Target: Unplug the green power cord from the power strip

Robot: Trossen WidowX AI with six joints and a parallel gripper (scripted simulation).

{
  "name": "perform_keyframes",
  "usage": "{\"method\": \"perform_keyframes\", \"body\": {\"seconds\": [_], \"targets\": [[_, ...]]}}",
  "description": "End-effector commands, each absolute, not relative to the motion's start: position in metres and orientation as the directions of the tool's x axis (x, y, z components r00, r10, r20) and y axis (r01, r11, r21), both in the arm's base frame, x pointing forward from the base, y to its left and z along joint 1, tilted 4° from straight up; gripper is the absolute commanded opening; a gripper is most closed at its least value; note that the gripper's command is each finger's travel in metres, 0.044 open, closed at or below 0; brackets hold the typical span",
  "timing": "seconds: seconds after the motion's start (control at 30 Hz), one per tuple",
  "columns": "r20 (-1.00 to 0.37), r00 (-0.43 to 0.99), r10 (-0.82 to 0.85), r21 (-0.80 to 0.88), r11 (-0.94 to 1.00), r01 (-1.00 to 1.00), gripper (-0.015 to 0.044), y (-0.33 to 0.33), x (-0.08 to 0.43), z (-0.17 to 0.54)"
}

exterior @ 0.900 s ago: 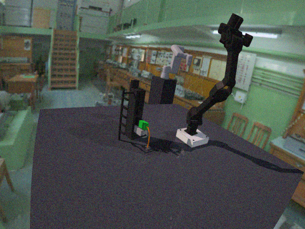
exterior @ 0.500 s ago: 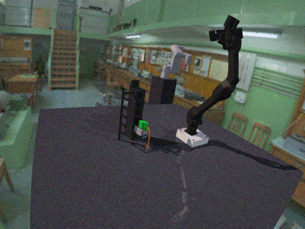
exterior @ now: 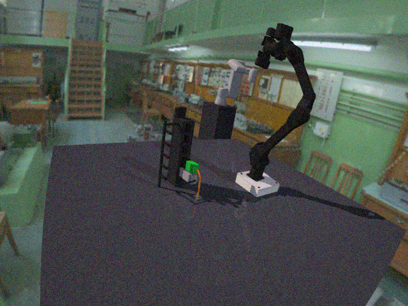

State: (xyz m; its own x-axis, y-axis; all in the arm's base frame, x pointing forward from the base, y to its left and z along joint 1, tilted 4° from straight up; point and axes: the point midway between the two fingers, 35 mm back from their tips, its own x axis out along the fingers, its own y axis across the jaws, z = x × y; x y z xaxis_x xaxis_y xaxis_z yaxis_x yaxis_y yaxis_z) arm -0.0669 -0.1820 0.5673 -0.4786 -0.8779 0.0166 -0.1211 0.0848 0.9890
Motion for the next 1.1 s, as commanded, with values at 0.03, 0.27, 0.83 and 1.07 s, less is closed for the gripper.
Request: {"method": "perform_keyframes", "body": {"seconds": [0.03, 0.27, 0.83, 1.07], "targets": [[-0.101, -0.239, -0.966, 0.951, -0.164, 0.263, 0.016, -0.235, -0.011, 0.532], [-0.194, -0.04, -0.98, 0.786, -0.18, 0.591, 0.016, -0.26, 0.043, 0.502], [-0.512, 0.5, -0.698, -0.099, 0.626, 0.773, 0.016, -0.239, 0.232, 0.386], [-0.621, 0.588, -0.519, -0.336, 0.854, 0.398, 0.016, -0.197, 0.288, 0.339]]}}
